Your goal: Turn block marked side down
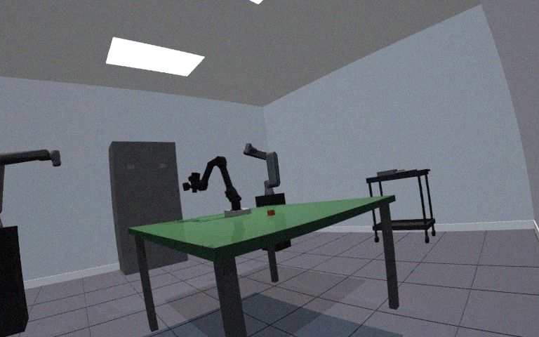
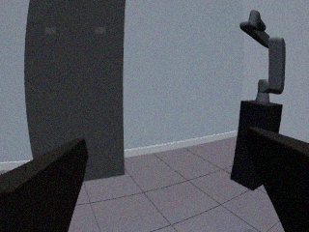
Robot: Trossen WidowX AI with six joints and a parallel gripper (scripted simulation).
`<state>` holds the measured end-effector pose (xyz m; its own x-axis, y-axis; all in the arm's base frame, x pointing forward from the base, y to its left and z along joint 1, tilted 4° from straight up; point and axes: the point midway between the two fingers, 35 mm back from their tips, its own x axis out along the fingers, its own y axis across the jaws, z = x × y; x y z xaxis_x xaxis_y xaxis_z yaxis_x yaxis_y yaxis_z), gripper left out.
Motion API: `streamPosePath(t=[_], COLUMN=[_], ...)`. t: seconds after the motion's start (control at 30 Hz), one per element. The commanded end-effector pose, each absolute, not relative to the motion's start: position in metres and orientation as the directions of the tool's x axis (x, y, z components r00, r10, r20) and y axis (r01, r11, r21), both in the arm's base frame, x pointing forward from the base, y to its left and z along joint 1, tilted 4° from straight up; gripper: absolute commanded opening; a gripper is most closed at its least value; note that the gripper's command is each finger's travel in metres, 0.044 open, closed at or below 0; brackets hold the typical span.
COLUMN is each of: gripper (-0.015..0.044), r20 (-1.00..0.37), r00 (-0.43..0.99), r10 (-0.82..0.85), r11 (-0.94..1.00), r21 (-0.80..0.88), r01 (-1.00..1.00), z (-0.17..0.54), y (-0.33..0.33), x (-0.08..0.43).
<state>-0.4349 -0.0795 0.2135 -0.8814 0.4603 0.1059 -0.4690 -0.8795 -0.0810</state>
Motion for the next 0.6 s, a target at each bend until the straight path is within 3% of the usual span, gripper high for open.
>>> streamPosePath(t=[0.0,0.3,0.57], gripper=[0.0426,0.044,0.044], r20=[0.105,0.024,-0.088], r00=[-0.885,-0.992,-0.978], r10=[0.454,0.125,-0.187], r11=[-0.883,-0.97,-0.952], r21=[-0.085,-0.208,-0.229], r01=[-0.462,-0.127,0.202], z=[0.213,0.204,0.192], y=[-0.082,-0.207,-0.308], x=[-0.434,-0.409,-0.358])
